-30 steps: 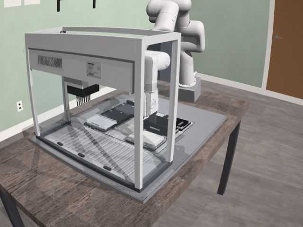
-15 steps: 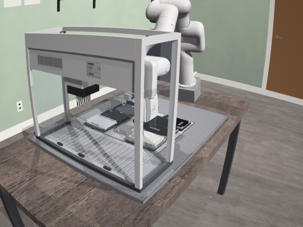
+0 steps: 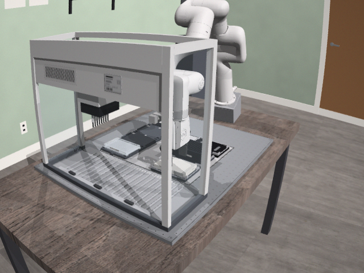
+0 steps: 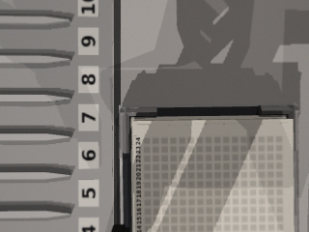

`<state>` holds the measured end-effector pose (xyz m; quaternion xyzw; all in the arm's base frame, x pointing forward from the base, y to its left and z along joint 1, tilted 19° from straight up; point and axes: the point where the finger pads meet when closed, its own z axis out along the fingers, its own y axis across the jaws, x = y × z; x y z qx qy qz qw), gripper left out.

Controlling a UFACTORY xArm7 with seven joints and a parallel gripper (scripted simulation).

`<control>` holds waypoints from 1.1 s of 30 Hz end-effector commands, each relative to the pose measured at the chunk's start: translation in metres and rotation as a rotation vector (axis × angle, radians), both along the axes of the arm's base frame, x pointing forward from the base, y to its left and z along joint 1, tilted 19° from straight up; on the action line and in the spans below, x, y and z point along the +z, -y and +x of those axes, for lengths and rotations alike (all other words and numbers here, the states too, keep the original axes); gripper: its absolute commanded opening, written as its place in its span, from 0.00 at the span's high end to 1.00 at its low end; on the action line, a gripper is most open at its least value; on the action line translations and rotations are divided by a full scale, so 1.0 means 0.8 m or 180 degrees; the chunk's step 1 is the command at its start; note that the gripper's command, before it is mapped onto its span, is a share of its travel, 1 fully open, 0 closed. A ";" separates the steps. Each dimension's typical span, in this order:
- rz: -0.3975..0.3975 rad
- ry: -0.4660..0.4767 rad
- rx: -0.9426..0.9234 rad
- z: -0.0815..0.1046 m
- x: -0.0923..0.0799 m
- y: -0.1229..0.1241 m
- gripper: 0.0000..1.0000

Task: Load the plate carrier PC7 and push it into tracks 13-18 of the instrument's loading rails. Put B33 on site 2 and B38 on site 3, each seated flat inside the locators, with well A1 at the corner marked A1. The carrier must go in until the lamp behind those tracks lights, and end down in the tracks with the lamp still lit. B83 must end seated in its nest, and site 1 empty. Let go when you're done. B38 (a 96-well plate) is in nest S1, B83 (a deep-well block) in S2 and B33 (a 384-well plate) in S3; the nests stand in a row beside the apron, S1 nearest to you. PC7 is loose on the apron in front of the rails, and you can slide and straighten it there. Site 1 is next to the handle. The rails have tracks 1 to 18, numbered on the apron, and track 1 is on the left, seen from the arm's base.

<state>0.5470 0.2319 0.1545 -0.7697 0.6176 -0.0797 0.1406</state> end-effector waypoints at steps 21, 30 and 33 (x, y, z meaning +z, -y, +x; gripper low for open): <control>0.0007 0.0016 0.0000 0.006 -0.009 -0.002 0.00; 0.0007 0.0016 0.0000 0.008 -0.016 -0.003 0.00; 0.0007 0.0016 0.0000 0.009 -0.019 -0.003 0.00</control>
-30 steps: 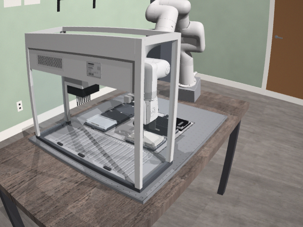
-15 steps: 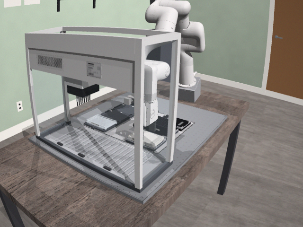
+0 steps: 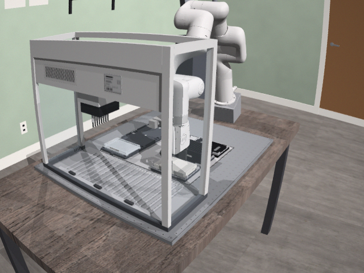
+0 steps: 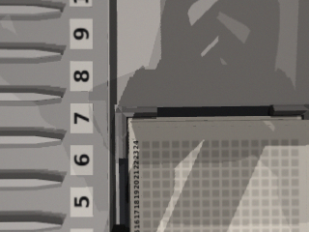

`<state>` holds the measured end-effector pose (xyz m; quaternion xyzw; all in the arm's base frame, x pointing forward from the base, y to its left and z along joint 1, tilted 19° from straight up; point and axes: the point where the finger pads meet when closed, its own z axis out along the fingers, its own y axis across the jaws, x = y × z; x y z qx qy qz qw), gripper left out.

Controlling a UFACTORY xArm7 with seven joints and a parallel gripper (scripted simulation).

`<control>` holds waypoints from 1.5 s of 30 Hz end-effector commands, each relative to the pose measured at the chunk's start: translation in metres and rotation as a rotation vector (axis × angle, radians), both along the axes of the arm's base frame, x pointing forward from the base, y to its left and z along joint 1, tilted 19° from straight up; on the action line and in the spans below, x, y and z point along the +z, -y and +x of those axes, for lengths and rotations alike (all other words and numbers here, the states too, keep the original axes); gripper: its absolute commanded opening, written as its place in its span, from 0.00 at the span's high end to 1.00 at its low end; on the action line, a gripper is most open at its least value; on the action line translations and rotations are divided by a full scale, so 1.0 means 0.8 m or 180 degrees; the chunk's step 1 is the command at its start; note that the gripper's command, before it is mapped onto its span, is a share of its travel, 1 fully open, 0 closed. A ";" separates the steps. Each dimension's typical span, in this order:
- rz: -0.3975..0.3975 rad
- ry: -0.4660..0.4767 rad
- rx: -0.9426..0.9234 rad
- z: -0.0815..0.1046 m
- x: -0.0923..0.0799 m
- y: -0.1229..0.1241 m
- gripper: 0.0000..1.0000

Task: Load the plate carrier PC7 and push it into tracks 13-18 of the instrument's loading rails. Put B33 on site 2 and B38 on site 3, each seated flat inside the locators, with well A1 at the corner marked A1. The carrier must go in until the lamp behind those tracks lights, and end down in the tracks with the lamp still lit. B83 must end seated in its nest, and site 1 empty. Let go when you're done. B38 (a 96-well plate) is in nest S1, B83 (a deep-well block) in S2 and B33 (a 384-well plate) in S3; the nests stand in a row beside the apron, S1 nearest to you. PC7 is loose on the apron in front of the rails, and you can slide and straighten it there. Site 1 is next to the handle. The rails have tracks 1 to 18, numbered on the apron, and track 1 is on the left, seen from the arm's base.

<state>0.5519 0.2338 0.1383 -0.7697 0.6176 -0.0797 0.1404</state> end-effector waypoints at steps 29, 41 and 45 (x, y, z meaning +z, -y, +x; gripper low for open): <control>0.0008 0.0017 0.0000 0.003 0.001 -0.001 1.00; 0.0008 0.0017 0.0000 0.003 0.001 -0.001 1.00; 0.0008 0.0017 0.0000 0.003 0.001 -0.001 1.00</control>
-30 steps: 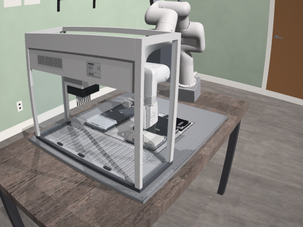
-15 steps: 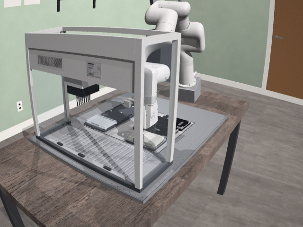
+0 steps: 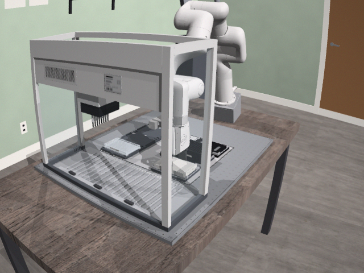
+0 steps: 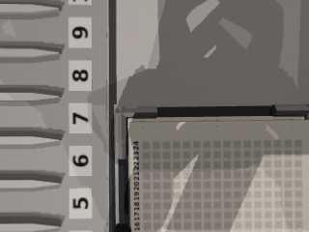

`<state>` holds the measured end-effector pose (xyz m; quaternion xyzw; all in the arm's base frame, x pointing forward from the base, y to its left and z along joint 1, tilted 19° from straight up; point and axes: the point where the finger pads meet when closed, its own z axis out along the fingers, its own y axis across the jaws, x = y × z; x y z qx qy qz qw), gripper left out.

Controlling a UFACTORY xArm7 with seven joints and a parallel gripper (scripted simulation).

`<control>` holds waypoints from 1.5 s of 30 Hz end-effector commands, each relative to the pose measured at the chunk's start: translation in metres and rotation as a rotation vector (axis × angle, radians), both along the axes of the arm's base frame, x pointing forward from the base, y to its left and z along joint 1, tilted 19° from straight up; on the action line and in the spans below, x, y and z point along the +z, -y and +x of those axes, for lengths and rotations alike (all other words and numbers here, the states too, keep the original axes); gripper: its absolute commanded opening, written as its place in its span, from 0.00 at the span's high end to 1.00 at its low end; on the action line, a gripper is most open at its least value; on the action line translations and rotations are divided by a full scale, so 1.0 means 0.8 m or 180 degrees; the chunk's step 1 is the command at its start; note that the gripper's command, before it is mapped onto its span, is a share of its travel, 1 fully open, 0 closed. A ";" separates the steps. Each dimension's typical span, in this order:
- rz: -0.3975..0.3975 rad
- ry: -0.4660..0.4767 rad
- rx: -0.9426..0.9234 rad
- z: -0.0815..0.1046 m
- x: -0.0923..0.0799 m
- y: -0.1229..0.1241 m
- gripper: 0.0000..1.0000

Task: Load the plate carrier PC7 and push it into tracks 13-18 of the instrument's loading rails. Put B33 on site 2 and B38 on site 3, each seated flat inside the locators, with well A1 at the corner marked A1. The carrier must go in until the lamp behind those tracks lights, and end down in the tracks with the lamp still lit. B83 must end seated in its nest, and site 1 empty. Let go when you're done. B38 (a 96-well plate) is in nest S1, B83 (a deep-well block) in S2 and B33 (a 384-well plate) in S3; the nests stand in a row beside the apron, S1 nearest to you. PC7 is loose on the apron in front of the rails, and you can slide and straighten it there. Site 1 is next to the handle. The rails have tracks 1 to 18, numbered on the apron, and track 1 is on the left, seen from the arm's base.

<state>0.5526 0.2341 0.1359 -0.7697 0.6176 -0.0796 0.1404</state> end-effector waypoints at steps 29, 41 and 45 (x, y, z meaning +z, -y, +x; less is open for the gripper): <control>0.0008 0.0018 0.0000 0.002 0.005 -0.001 1.00; 0.0008 0.0018 0.0000 -0.001 0.014 0.001 1.00; 0.0008 0.0018 0.0000 -0.002 0.016 0.001 1.00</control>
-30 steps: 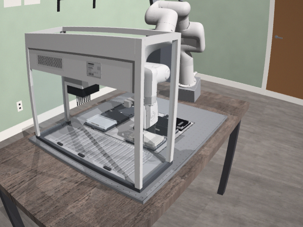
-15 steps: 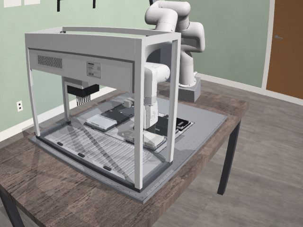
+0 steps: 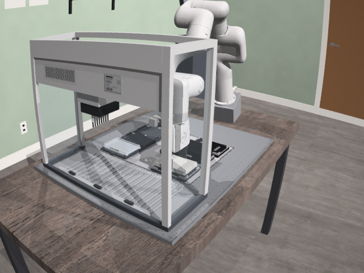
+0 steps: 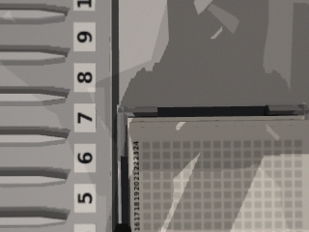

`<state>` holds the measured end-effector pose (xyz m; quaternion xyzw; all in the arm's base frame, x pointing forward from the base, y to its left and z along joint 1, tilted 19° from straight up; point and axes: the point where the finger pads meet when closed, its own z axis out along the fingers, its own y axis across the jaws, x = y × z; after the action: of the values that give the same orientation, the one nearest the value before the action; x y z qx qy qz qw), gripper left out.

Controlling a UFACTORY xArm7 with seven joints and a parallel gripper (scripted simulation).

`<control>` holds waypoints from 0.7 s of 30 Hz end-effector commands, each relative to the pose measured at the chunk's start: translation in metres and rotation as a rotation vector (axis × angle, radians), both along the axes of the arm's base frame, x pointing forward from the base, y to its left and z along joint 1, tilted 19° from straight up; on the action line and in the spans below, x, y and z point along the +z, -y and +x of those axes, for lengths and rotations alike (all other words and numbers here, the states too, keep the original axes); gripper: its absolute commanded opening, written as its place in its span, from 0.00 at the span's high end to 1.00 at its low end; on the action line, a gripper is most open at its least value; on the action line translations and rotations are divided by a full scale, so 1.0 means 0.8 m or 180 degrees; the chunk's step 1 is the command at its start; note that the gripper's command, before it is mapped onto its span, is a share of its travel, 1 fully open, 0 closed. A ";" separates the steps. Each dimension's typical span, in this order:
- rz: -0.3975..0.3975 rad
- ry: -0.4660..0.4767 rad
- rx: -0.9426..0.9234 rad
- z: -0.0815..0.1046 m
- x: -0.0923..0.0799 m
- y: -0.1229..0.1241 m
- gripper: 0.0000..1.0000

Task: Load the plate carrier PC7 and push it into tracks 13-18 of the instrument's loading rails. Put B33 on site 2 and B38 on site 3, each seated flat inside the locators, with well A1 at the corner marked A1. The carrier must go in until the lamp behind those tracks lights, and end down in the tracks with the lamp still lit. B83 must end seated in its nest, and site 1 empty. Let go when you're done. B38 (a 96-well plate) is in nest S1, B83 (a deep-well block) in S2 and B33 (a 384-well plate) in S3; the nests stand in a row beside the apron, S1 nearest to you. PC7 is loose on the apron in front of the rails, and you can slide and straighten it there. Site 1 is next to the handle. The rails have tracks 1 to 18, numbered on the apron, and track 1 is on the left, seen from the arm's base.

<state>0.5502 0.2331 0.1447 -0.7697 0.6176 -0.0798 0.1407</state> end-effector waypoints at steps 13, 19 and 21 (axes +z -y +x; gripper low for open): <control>0.0007 0.0016 0.0000 -0.002 0.015 0.001 1.00; 0.0007 0.0016 0.0000 -0.003 0.016 0.001 1.00; 0.0007 0.0016 0.0000 -0.003 0.016 0.001 1.00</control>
<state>0.5468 0.2318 0.1548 -0.7697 0.6176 -0.0797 0.1404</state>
